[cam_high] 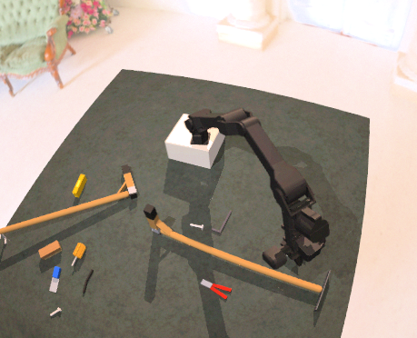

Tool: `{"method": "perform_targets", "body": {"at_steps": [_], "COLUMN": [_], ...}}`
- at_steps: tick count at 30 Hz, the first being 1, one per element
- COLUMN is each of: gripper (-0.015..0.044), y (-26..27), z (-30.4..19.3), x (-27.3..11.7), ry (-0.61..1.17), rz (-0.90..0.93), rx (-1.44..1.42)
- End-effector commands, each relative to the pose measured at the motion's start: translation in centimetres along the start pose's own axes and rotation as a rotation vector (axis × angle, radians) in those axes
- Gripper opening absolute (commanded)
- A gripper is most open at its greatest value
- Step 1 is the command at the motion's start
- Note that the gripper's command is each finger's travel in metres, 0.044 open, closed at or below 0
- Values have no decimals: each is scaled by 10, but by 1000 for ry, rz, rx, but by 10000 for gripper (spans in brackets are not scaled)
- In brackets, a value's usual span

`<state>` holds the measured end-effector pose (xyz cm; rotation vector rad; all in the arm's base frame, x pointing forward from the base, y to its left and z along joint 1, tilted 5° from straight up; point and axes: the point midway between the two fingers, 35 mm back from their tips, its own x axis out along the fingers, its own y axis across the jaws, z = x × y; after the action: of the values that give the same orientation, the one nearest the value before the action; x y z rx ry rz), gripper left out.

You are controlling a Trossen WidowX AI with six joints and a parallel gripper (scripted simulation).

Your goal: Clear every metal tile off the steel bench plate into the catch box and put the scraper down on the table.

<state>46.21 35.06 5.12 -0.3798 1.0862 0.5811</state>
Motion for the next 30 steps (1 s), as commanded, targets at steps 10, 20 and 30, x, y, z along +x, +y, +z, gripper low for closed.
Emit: {"method": "perform_targets", "body": {"at_steps": [10,20,30], "gripper": [0,0,0], "y": [2,2,3], "z": [-18,-30,-43], "x": [37,60,82], "ry": [22,30,38], "rz": [12,17,23], "rx": [10,14,17]}}
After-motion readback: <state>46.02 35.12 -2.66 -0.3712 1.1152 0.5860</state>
